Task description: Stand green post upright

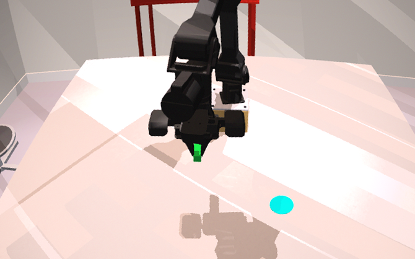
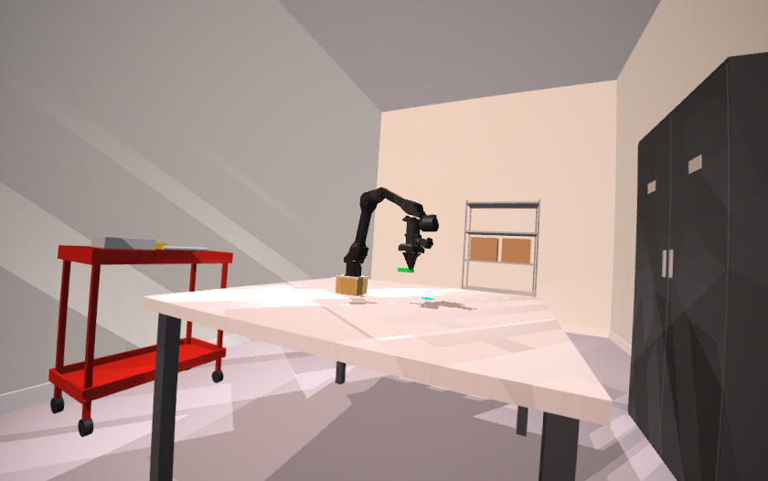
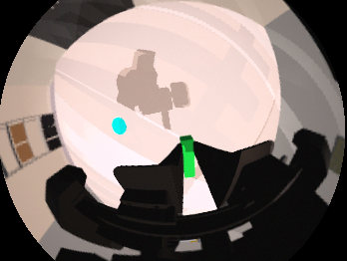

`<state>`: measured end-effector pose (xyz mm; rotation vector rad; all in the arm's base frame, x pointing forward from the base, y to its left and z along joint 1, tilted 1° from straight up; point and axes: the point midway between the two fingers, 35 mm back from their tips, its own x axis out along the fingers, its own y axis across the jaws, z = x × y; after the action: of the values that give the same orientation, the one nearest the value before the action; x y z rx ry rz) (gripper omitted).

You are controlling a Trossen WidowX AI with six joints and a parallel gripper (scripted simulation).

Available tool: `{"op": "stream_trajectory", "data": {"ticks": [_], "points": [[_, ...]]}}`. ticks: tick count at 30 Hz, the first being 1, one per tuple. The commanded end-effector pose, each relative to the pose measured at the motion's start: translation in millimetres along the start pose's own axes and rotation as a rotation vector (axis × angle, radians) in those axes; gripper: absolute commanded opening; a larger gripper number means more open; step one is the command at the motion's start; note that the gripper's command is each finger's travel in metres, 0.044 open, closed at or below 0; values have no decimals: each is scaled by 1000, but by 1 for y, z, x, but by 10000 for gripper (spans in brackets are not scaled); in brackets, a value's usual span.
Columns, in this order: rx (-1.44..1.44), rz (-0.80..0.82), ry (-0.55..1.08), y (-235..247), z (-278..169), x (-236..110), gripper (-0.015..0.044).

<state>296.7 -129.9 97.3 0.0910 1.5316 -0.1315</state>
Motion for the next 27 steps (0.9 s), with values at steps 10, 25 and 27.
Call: {"op": "stream_trajectory", "data": {"ticks": [10,25,27], "points": [[-191,11,-1,30,14,-2,23],[-400,19,-3,64,25,-5,23],[-428,20,-3,69,26,-5,23]]}}
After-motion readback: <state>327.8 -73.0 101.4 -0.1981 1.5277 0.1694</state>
